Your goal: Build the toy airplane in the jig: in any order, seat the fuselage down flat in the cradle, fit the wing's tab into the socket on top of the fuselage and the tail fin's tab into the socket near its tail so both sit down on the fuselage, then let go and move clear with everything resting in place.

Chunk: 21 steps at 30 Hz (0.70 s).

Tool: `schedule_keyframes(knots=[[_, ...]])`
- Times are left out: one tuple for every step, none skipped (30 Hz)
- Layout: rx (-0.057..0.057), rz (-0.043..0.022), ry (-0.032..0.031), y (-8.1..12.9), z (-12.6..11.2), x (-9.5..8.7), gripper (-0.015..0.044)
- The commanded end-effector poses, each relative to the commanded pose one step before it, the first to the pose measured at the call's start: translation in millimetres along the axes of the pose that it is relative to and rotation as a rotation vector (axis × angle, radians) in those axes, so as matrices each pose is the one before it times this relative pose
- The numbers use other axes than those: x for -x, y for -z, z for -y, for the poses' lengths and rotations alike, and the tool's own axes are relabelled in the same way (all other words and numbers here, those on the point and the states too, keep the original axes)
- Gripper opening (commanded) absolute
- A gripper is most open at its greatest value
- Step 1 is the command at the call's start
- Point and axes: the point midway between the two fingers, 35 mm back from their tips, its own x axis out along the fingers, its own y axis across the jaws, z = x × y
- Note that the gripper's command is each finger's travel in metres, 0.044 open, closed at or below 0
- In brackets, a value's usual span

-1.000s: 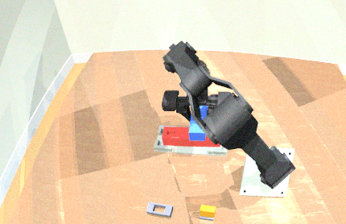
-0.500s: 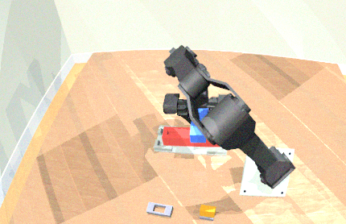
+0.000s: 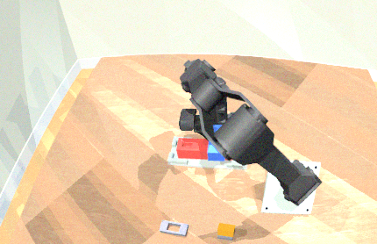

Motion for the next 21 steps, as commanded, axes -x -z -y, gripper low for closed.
schedule_keyframes(knots=[[-0.0058, -0.00383, -0.0051, 0.69, -0.12, -3.92, 0.0195], [0.0, 0.0, 0.0, 0.0, 0.0, 0.0, 0.0195], [0.0, 0.0, 0.0, 0.0, 0.0, 0.0, 0.0195], [0.0056, 0.00214, 0.00248, -0.27, -0.12, 1.73, 0.0189], [0.0, 0.0, 0.0, 0.0, 0.0, 0.0, 0.0182], [0.0, 0.0, 0.0, 0.0, 0.0, 0.0, 0.0175], [0.0, 0.0, 0.0, 0.0, 0.0, 0.0, 0.0169], [0.0, 0.0, 0.0, 0.0, 0.0, 0.0, 0.0162], [0.0, 0.0, 0.0, 0.0, 0.0, 0.0, 0.0136], [0.0, 0.0, 0.0, 0.0, 0.0, 0.0, 0.011], [0.0, 0.0, 0.0, 0.0, 0.0, 0.0, 0.0083], [0.0, 0.0, 0.0, 0.0, 0.0, 0.0, 0.0057], [0.0, 0.0, 0.0, 0.0, 0.0, 0.0, 0.0031], [0.0, 0.0, 0.0, 0.0, 0.0, 0.0, 0.0057], [0.0, 0.0, 0.0, 0.0, 0.0, 0.0, 0.0083], [0.0, 0.0, 0.0, 0.0, 0.0, 0.0, 0.011], [0.0, 0.0, 0.0, 0.0, 0.0, 0.0, 0.0136], [0.0, 0.0, 0.0, 0.0, 0.0, 0.0, 0.0162], [0.0, 0.0, 0.0, 0.0, 0.0, 0.0, 0.0188], [0.0, 0.0, 0.0, 0.0, 0.0, 0.0, 0.0215], [0.0, 0.0, 0.0, 0.0, 0.0, 0.0, 0.0241]])
